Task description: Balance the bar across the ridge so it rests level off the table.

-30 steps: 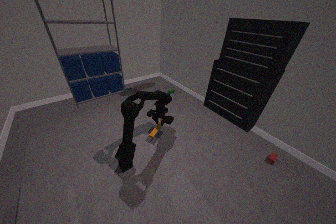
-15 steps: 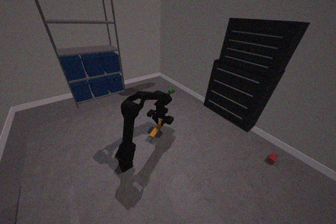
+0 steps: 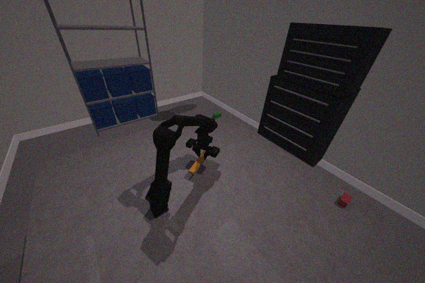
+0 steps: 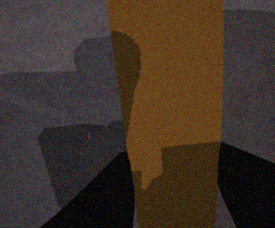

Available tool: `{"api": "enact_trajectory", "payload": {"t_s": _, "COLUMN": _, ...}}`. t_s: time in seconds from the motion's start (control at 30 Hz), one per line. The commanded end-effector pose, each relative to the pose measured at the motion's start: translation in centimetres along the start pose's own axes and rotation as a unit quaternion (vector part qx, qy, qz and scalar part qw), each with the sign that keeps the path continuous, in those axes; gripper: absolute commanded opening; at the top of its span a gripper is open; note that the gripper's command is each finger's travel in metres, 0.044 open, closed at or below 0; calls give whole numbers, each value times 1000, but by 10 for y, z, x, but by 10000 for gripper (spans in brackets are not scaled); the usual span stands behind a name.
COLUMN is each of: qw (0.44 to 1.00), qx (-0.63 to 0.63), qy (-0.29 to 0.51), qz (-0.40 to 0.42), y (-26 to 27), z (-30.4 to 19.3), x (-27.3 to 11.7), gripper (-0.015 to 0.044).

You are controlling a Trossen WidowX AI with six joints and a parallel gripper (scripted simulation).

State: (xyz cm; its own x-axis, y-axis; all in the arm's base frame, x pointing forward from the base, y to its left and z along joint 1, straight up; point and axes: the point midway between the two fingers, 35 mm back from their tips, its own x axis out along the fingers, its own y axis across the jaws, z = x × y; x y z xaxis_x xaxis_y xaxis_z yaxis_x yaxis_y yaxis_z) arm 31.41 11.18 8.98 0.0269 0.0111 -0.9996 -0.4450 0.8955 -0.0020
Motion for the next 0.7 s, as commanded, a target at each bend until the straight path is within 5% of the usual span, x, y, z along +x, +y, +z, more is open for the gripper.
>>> {"api": "enact_trajectory", "payload": {"t_s": 0.0, "qw": 1000, "qx": 2, "qy": 1, "qz": -1, "y": 0, "z": 0, "x": 2, "gripper": 0}}
{"api": "enact_trajectory", "payload": {"t_s": 0.67, "qw": 1000, "qx": 2, "qy": 1, "qz": -1, "y": 0, "z": 0, "x": 3, "gripper": 0}}
